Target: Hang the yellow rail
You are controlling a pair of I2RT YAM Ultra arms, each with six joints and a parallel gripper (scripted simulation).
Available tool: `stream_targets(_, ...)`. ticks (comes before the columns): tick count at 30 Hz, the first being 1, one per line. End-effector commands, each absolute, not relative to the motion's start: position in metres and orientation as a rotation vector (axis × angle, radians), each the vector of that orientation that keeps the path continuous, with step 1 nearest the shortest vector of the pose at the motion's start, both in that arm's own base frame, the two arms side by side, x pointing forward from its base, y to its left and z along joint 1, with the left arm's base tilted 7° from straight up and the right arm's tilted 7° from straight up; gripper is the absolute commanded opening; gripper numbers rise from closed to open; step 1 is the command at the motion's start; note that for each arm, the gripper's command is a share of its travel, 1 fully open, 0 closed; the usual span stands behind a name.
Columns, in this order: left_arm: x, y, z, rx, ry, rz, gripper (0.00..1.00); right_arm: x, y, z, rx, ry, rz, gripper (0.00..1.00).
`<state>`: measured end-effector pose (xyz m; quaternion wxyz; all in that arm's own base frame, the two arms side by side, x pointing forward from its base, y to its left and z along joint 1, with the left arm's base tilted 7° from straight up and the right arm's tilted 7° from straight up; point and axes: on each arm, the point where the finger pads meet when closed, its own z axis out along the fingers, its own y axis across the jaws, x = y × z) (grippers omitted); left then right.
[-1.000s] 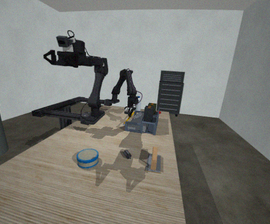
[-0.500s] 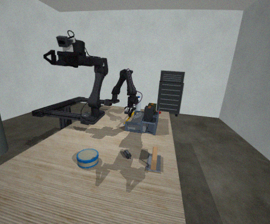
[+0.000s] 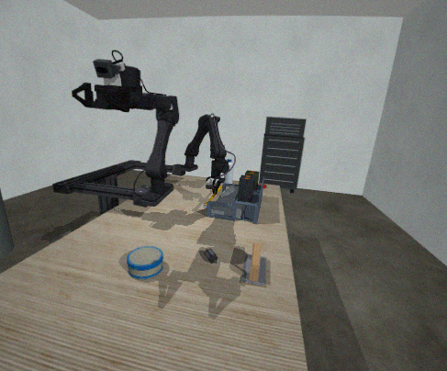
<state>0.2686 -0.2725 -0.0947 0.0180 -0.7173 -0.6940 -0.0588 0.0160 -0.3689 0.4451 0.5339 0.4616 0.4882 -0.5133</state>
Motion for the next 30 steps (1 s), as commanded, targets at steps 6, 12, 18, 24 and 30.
stream_targets(6, 0.2776, -0.2808, -0.0849, -2.264, -2.183, -0.181, 0.00, 0.0091, -0.3624, 0.4561, 1.111, 1.136, -1.243, 1.00)
stream_targets(12, 0.2753, -0.2779, -0.0902, -2.255, -2.175, -0.181, 0.00, 0.0091, -0.3624, 0.4561, 1.111, 1.136, -1.243, 1.00)
stream_targets(18, 0.2783, -0.2808, -0.0845, -2.264, -2.186, -0.181, 0.00, 0.0091, -0.3624, 0.4561, 1.111, 1.136, -1.243, 1.00)
stream_targets(24, 0.2774, -0.2795, -0.0875, -2.259, -2.181, -0.181, 0.00, 0.0091, -0.3624, 0.4561, 1.111, 1.136, -1.243, 1.00)
stream_targets(30, 0.2758, -0.2774, -0.0921, -2.254, -2.175, -0.181, 0.00, 0.0091, -0.3624, 0.4561, 1.111, 1.136, -1.243, 1.00)
